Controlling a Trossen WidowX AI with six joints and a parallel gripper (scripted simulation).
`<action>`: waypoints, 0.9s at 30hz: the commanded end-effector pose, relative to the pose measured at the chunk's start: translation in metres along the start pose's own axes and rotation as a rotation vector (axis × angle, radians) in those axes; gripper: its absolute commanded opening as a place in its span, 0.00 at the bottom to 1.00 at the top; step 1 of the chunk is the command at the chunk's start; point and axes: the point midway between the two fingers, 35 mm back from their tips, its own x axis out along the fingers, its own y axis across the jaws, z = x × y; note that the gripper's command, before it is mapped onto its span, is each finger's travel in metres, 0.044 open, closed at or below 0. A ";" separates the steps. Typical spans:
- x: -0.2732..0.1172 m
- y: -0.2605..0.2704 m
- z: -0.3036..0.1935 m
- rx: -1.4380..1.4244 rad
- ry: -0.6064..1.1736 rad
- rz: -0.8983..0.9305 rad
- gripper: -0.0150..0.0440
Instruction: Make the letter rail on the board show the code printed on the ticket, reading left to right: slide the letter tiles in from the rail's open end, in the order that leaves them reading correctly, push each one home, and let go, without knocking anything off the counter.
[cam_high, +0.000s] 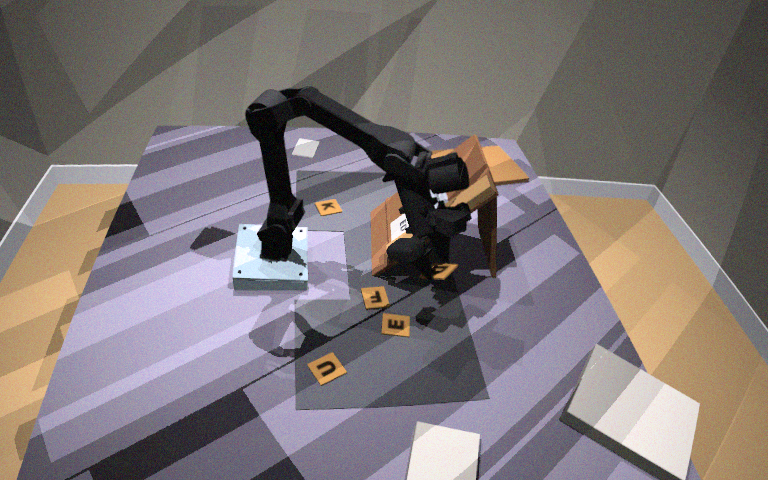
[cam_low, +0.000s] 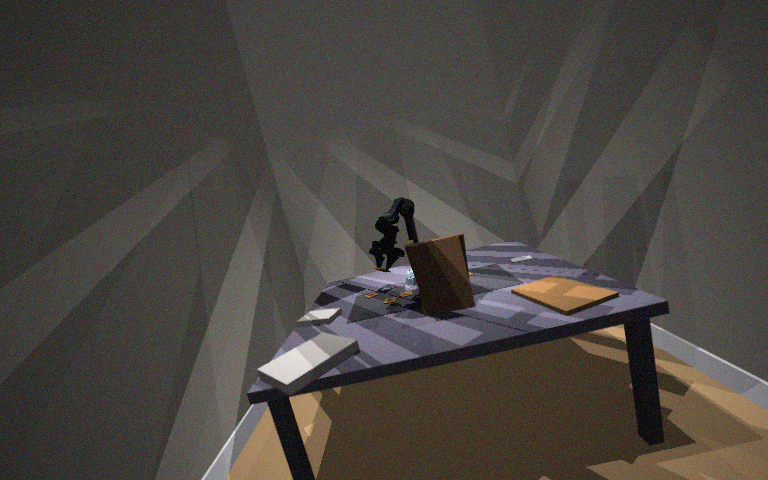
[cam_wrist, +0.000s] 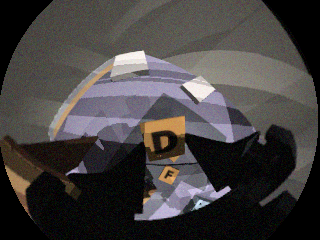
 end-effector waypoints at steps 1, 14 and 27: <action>-0.009 0.007 0.008 0.035 -0.037 0.011 0.25; -0.044 0.040 0.026 0.176 -0.148 0.085 0.25; -0.084 0.073 0.037 0.321 -0.235 0.189 0.25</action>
